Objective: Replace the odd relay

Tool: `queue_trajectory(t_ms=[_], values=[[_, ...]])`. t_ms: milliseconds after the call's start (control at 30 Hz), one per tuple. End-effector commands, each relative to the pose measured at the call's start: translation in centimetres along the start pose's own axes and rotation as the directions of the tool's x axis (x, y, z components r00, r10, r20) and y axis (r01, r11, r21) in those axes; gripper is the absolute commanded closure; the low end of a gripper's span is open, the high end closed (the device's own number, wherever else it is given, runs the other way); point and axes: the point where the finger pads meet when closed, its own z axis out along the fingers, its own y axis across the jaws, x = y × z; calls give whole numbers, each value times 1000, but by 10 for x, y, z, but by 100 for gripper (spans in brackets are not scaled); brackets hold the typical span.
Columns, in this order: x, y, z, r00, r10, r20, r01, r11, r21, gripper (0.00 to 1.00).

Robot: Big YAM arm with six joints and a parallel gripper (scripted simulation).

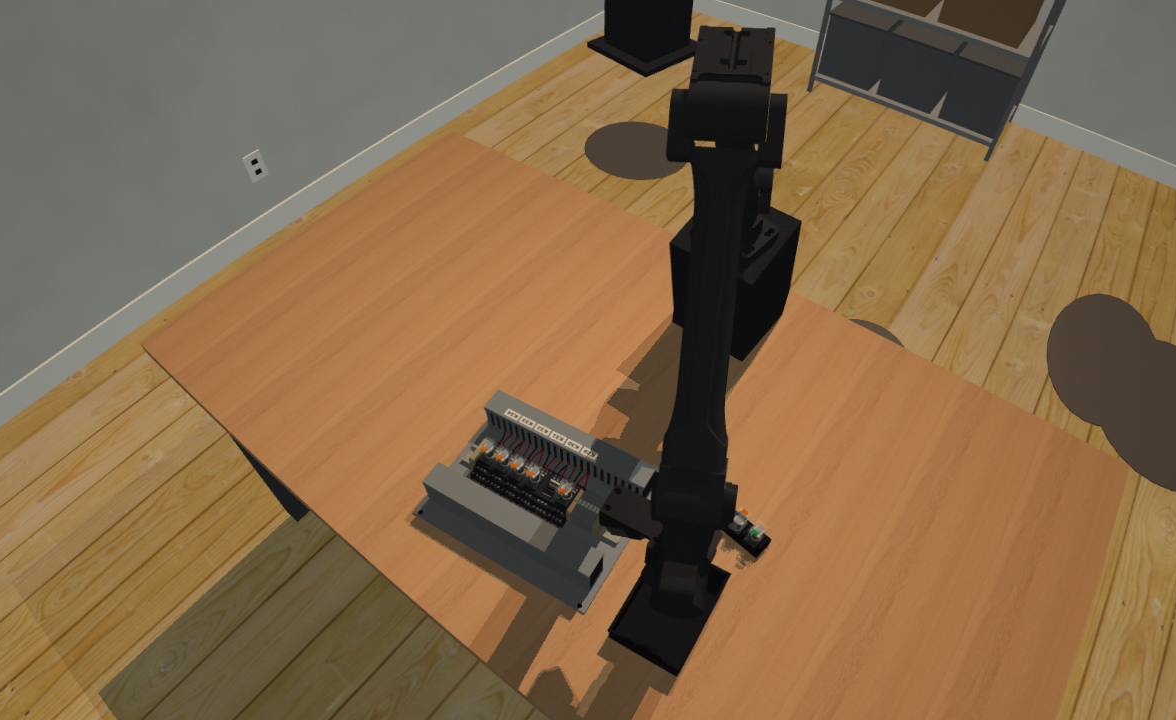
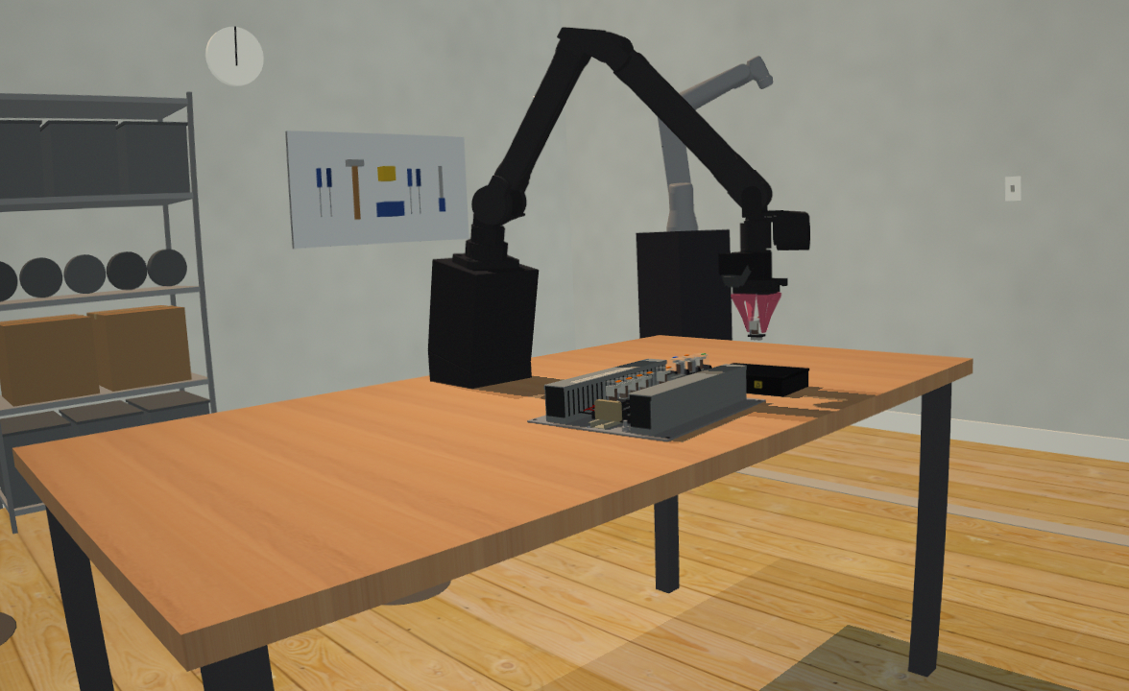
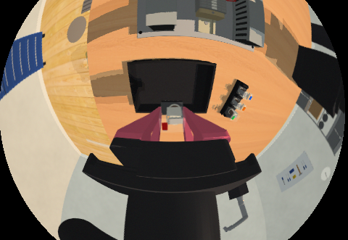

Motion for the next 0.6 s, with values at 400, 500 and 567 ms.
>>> queue_trajectory(t_ms=[400,500,567], values=[[-1,12,25,1000,1,-3,-1,1000,-27,100],[0,15,31,1000,0,-5,0,999,-32,100],[1,17,35,1000,0,-6,0,999,-36,100]])
